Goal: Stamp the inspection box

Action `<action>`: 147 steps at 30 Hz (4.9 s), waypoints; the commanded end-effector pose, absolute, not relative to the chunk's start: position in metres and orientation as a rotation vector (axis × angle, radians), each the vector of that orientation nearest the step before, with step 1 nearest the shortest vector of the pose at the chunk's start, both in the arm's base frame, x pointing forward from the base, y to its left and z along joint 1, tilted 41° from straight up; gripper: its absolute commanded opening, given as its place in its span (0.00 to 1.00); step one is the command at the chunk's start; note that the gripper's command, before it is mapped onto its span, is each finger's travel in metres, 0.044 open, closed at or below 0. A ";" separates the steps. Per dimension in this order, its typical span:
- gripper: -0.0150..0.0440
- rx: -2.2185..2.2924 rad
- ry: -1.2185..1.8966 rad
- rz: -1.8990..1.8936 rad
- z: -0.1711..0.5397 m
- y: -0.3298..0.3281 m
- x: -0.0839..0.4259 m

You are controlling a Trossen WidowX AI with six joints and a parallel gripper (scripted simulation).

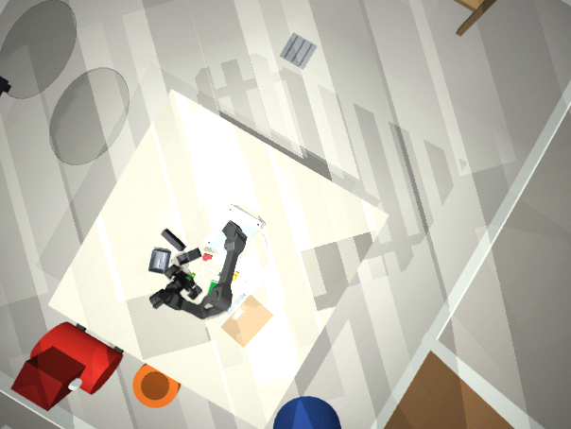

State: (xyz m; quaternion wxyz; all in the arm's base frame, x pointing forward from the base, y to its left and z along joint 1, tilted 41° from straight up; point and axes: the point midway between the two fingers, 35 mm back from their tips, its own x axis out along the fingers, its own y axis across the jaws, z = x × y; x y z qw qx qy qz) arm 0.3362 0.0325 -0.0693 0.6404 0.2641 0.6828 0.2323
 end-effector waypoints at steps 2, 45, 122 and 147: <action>0.25 0.596 1.553 0.528 -0.062 0.025 0.339; 0.25 0.582 1.554 0.511 0.033 0.064 0.346; 0.52 0.605 1.546 0.545 0.064 0.201 0.311; 0.70 0.600 1.552 0.536 0.151 0.123 0.315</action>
